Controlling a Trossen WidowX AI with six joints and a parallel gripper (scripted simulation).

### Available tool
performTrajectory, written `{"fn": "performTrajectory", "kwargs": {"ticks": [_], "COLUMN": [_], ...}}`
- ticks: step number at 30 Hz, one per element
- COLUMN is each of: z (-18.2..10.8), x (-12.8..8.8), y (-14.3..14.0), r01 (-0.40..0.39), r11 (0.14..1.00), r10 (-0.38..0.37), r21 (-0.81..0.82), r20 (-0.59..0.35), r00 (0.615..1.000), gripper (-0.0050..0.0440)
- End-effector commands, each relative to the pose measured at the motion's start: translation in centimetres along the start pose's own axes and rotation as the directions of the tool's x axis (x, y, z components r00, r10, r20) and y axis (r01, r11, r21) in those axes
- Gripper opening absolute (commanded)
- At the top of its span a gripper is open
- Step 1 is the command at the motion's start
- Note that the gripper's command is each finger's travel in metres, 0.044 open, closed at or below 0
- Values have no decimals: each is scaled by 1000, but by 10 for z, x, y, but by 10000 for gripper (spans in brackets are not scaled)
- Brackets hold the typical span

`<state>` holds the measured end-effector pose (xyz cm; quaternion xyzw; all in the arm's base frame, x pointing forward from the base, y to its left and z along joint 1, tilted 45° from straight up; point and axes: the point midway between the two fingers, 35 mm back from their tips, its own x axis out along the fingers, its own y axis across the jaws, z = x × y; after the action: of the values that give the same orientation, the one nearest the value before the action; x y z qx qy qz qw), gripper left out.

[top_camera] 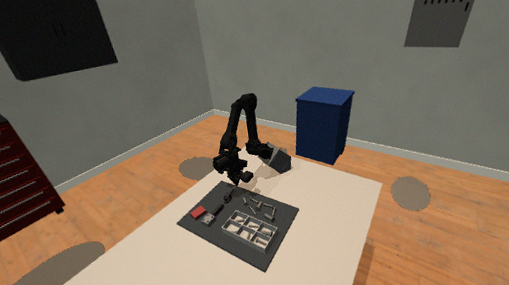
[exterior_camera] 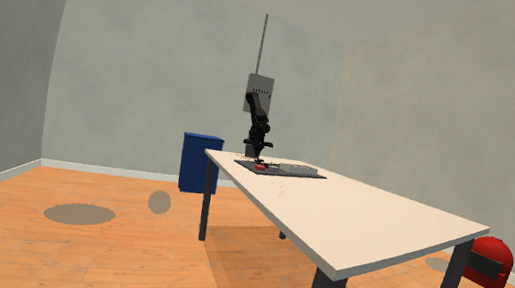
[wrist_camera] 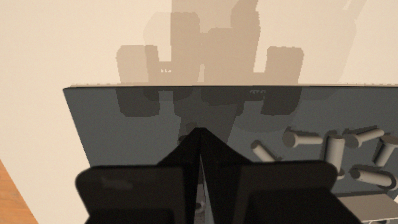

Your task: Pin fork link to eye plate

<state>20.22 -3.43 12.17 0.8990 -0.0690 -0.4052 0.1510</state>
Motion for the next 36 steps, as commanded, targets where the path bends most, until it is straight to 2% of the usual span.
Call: {"fn": "performTrajectory", "kwargs": {"ticks": [1,15,22,27,31,36], "z": [0,0,0,1,-4,-4], "x": [0,0,-13,-11,-11,-11], "y": [0,0,0,-1,2,2], "r01": [0,0,0,2,3,4], "r11": [1000,1000,1000,1000,994,998], "r10": [0,0,0,-2,-3,-4], "r21": [0,0,0,-3,107,-56], "r20": [0,0,0,4,7,7], "r00": [1000,1000,1000,1000,1000,1000], "gripper": [0,0,0,0,0,0]}}
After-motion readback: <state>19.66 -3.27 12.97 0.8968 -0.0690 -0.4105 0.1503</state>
